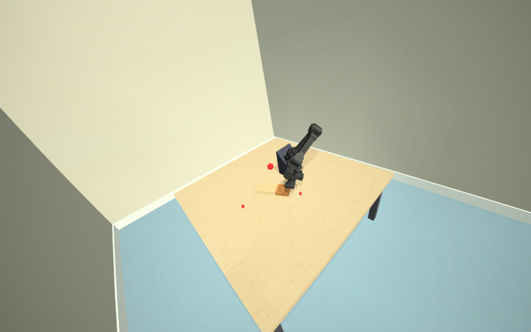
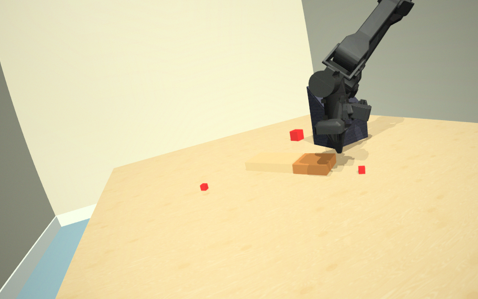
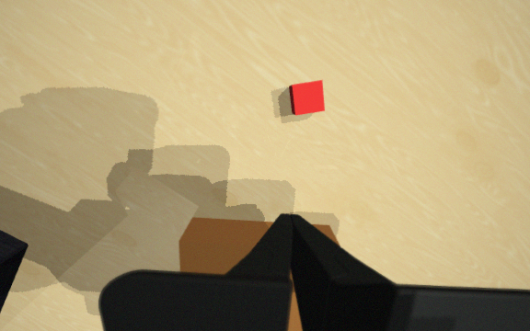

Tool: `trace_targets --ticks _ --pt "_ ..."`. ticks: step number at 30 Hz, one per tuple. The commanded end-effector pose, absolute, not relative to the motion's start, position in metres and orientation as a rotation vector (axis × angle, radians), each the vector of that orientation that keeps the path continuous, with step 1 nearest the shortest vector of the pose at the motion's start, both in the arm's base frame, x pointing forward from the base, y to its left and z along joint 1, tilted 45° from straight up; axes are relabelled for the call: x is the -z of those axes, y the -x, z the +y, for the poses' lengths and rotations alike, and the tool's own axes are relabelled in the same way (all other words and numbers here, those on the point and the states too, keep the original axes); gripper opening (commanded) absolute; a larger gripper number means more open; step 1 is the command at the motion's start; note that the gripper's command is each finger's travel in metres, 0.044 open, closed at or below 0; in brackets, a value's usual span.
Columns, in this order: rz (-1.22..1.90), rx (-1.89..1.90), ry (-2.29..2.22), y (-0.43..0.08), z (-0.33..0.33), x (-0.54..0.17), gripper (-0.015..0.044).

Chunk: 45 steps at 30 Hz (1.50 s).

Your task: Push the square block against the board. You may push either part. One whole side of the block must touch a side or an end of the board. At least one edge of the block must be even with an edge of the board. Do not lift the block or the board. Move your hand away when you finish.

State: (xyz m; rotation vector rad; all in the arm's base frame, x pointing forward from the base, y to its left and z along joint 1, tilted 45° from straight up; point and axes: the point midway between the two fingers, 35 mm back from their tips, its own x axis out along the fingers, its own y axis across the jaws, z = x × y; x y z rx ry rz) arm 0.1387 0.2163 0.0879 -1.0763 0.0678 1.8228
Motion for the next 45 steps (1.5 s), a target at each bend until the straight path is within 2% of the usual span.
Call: trace_targets --ticks 1,25,45 --pt "0.093 -1.844 1.069 -0.128 0.236 -0.060 0.0000" --pt "0.097 -1.845 1.075 -0.143 0.231 -0.037 0.0000" --pt "0.096 -1.844 1.074 -0.127 0.244 -0.054 0.0000"
